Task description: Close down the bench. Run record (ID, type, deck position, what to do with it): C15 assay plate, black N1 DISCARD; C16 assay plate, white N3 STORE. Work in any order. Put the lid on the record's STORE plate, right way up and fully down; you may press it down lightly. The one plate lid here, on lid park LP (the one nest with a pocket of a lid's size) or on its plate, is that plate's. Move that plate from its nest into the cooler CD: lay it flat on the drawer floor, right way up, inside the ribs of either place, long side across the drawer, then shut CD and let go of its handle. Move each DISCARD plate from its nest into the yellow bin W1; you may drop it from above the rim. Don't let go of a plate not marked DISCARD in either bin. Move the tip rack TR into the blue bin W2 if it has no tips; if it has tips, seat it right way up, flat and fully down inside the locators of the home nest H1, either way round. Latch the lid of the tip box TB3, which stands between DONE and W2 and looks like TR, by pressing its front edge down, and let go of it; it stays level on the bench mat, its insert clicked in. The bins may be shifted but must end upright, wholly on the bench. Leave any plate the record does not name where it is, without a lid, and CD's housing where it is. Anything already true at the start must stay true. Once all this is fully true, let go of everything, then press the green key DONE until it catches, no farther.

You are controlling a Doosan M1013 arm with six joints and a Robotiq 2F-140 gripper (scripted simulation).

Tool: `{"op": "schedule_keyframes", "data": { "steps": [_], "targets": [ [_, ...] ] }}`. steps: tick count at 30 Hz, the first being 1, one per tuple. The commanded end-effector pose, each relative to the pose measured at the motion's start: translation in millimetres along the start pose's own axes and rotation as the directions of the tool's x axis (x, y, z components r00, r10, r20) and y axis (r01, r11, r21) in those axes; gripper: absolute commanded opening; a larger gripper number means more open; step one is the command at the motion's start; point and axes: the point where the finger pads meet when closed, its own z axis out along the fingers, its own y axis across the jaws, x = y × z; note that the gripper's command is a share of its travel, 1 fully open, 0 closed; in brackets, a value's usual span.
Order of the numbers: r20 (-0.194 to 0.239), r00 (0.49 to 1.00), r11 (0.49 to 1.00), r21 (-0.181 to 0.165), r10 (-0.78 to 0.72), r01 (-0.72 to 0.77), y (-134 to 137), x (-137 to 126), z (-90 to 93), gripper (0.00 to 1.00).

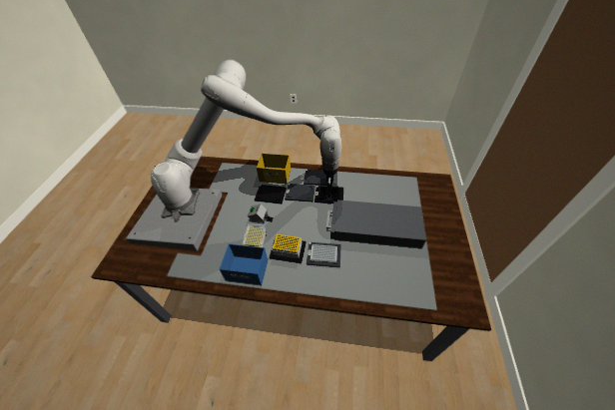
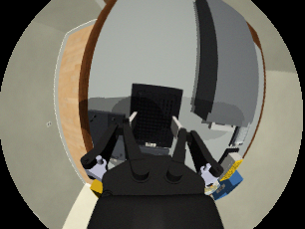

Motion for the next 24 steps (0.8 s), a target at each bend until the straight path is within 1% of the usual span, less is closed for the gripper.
{"op": "schedule_keyframes", "data": {
  "steps": [1, 24],
  "targets": [
    [0.000, 1.000, 1.000, 0.000, 0.000, 0.000, 0.0, -0.1, 0.1, 0.00],
    [0.000, 1.000, 1.000, 0.000, 0.000, 0.000, 0.0, -0.1, -5.3, 0.00]
  ]
}}
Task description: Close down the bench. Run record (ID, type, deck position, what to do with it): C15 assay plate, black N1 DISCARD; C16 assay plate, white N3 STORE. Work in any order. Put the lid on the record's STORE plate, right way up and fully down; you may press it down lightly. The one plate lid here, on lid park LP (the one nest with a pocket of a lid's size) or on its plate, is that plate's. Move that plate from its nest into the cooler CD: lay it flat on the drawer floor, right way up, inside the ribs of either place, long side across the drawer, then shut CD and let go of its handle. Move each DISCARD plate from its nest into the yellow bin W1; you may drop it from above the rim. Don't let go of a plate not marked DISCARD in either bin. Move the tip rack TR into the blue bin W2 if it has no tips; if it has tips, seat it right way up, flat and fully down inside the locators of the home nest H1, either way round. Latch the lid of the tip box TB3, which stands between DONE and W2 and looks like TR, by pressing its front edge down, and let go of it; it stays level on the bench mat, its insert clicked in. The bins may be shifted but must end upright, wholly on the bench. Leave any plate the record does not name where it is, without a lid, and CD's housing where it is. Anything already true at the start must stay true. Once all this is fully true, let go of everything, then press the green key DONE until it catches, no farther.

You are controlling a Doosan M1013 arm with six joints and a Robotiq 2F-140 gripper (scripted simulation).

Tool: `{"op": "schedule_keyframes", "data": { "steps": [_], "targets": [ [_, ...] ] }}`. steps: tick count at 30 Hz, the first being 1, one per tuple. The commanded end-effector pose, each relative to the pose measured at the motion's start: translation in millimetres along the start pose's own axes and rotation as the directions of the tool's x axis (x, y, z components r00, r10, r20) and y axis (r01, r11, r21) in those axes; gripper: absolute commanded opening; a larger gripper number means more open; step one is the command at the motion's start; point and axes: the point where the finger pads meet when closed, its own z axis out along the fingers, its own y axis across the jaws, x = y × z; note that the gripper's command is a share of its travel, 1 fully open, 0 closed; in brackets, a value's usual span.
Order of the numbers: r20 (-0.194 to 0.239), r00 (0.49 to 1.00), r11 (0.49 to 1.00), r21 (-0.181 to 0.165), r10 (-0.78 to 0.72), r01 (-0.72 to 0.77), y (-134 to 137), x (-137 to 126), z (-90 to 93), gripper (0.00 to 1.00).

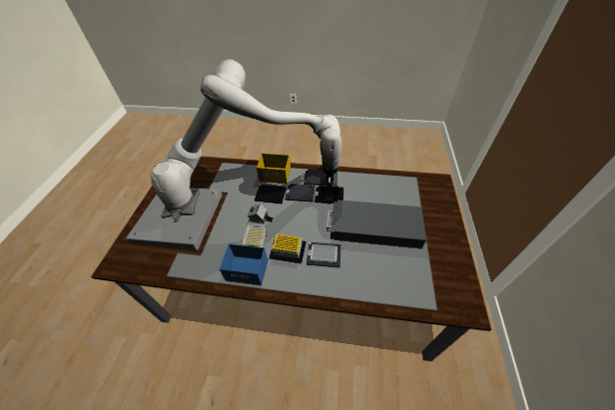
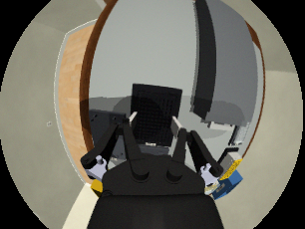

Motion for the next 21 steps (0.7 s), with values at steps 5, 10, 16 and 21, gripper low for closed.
{"op": "schedule_keyframes", "data": {
  "steps": [5, 10, 16, 21],
  "targets": [
    [0.000, 1.000, 1.000, 0.000, 0.000, 0.000, 0, 0, -2.2, 0.00],
    [0.000, 1.000, 1.000, 0.000, 0.000, 0.000, 0, 0, -3.9, 0.00],
    [0.000, 1.000, 1.000, 0.000, 0.000, 0.000, 0, 0, -6.2, 0.00],
    [0.000, 1.000, 1.000, 0.000, 0.000, 0.000, 0, 0, -12.9, 0.00]
  ]
}}
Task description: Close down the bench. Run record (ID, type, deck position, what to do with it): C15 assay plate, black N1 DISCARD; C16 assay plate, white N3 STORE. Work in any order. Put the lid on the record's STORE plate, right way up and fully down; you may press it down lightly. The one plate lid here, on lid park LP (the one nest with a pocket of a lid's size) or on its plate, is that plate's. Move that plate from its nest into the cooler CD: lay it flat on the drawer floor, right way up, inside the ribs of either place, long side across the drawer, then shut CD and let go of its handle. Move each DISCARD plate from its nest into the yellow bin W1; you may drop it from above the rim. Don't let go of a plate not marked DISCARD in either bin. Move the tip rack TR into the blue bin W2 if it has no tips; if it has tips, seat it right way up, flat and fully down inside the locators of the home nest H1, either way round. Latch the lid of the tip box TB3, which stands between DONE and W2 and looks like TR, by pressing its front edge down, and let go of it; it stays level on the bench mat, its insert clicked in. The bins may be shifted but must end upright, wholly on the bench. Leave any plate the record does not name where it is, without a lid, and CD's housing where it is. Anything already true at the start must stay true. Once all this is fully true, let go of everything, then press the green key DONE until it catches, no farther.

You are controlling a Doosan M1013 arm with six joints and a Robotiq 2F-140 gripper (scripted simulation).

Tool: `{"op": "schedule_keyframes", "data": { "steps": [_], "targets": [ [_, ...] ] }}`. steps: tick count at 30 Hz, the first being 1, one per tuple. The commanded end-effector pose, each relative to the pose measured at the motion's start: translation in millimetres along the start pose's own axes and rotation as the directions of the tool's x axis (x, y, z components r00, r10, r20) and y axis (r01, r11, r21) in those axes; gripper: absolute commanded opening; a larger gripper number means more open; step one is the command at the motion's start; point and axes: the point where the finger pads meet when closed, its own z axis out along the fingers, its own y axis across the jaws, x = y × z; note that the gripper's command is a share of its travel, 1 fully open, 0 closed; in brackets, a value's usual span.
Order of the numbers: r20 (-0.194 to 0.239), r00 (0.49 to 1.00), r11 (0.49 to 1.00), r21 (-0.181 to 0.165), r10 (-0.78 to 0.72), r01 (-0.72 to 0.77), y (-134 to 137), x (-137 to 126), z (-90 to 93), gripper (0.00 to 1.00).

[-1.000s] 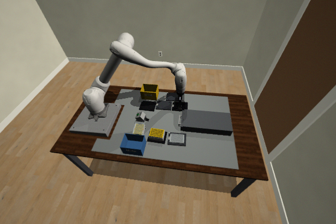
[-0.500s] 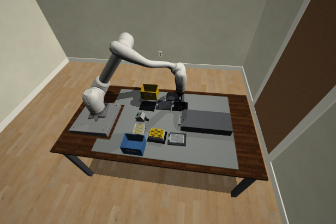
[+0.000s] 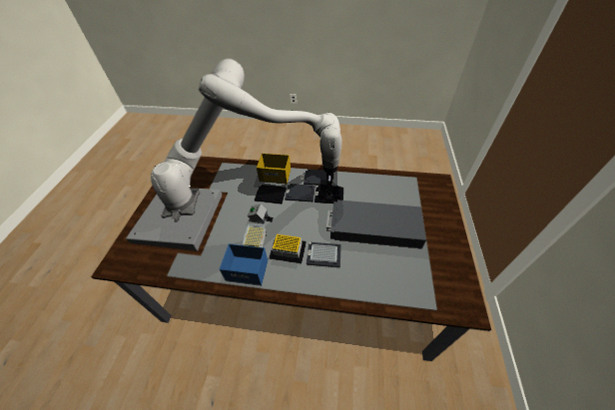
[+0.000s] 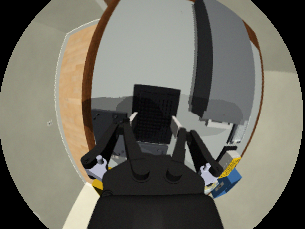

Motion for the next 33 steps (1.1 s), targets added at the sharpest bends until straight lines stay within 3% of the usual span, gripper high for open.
{"op": "schedule_keyframes", "data": {
  "steps": [1, 33],
  "targets": [
    [0.000, 1.000, 1.000, 0.000, 0.000, 0.000, 0, 0, -2.9, 0.00],
    [0.000, 1.000, 1.000, 0.000, 0.000, 0.000, 0, 0, -40.3, 0.00]
  ]
}}
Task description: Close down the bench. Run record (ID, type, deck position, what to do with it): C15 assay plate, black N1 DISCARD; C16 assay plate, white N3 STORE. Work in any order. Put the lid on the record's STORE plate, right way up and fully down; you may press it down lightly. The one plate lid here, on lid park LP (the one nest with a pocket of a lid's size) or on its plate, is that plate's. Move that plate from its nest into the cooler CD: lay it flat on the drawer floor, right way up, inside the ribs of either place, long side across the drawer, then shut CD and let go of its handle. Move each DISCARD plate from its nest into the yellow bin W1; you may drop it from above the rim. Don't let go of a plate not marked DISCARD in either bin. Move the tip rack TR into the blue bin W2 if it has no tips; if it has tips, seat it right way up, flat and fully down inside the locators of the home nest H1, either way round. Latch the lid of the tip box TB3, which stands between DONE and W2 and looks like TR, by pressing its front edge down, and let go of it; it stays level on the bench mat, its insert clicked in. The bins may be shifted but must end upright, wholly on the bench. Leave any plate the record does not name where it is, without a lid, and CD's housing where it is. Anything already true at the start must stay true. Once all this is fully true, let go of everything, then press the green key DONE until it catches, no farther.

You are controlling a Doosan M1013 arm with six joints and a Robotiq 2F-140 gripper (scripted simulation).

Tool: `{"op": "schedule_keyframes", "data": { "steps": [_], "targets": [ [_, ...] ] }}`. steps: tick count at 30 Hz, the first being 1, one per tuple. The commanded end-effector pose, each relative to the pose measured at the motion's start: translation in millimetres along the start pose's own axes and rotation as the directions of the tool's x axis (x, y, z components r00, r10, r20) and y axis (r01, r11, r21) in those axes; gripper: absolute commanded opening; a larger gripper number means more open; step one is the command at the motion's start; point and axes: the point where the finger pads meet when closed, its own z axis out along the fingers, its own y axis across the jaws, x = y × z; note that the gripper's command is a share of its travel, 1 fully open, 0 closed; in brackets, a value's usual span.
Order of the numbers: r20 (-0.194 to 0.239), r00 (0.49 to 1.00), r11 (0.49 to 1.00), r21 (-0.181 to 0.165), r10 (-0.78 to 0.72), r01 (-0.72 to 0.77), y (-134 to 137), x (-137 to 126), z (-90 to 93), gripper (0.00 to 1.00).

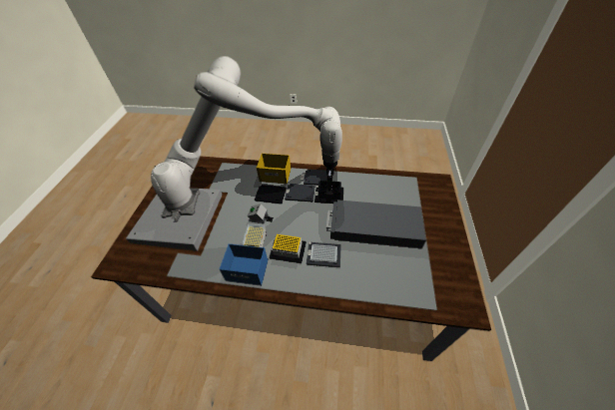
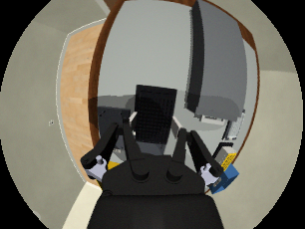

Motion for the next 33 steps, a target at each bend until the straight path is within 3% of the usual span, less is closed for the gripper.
{"op": "schedule_keyframes", "data": {
  "steps": [1, 33],
  "targets": [
    [0.000, 1.000, 1.000, 0.000, 0.000, 0.000, 0, 0, -2.9, 0.00],
    [0.000, 1.000, 1.000, 0.000, 0.000, 0.000, 0, 0, -40.2, 0.00]
  ]
}}
